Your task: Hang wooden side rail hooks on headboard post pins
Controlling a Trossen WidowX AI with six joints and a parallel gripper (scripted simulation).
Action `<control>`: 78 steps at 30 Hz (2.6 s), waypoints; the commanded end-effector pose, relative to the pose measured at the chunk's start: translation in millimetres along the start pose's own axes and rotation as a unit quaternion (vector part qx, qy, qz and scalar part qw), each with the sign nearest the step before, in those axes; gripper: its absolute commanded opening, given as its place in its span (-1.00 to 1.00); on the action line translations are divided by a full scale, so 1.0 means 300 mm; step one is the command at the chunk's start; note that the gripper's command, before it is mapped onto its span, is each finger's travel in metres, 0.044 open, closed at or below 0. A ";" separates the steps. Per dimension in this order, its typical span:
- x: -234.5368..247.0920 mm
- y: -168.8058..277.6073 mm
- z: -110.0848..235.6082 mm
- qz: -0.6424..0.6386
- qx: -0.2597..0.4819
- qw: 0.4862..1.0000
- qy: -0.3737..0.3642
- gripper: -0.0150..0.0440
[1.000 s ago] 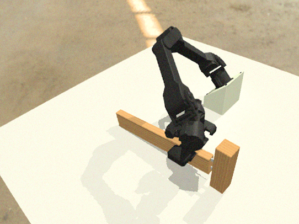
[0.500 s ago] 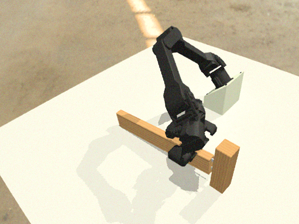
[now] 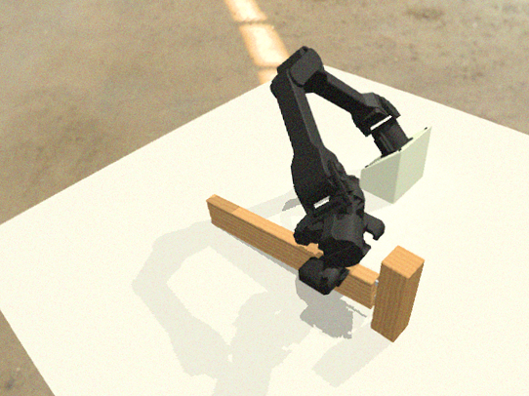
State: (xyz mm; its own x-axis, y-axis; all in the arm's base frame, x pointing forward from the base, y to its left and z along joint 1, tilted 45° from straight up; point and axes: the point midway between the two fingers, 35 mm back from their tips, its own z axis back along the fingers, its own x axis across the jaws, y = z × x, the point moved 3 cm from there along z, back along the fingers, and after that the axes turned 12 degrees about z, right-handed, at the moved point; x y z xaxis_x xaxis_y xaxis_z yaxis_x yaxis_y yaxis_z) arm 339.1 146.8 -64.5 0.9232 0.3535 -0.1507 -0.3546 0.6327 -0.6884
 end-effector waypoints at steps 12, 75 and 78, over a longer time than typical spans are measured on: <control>0.003 0.015 0.014 0.000 0.002 1.000 -0.004 -0.49; 0.009 0.034 0.013 0.000 0.002 1.000 -0.004 -0.49; 0.008 0.036 0.012 0.000 0.002 1.000 -0.004 -0.49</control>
State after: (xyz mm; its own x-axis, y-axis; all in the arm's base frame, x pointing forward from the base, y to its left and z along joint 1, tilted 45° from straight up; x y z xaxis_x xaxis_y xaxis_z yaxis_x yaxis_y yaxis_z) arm 339.1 152.6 -68.9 0.9239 0.3522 -0.1495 -0.3531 0.6342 -0.6878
